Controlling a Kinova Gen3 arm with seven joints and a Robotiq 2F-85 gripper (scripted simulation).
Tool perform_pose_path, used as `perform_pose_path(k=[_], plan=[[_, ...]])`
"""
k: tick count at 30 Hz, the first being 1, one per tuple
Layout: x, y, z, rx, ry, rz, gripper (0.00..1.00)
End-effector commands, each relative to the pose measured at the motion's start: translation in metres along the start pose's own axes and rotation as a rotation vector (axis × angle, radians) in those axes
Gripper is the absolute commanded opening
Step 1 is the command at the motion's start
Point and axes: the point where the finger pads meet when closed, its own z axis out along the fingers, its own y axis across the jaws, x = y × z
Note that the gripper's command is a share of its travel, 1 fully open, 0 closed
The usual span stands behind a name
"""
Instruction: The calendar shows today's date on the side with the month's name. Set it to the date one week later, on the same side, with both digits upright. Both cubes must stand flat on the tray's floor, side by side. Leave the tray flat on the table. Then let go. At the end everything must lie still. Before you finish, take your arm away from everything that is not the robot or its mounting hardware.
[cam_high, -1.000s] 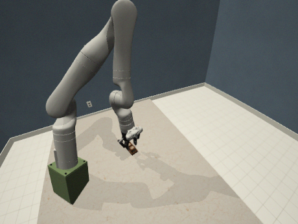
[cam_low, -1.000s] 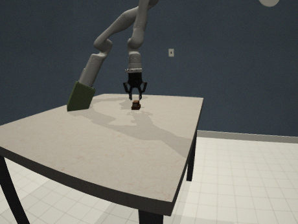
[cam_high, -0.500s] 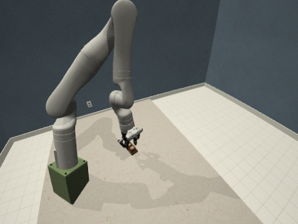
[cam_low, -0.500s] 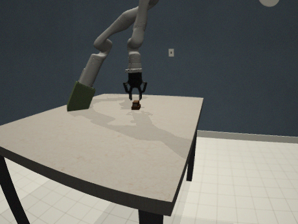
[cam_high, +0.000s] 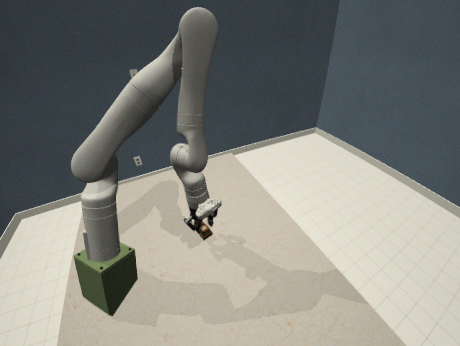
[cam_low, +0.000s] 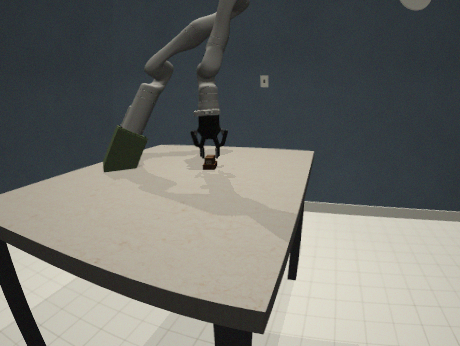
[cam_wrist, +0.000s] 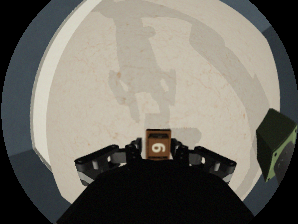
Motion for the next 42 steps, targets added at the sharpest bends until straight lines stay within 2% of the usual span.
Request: perform_pose_path(k=[1,11,42], plan=[[-0.0049,0.0035,0.0082,-0.012,-0.009,-0.007,0.48],[-0.0050,0.0036,0.0174,-0.012,-0.009,-0.007,0.48],[-0.0050,0.0036,0.0177,-0.012,-0.009,-0.007,0.48]])
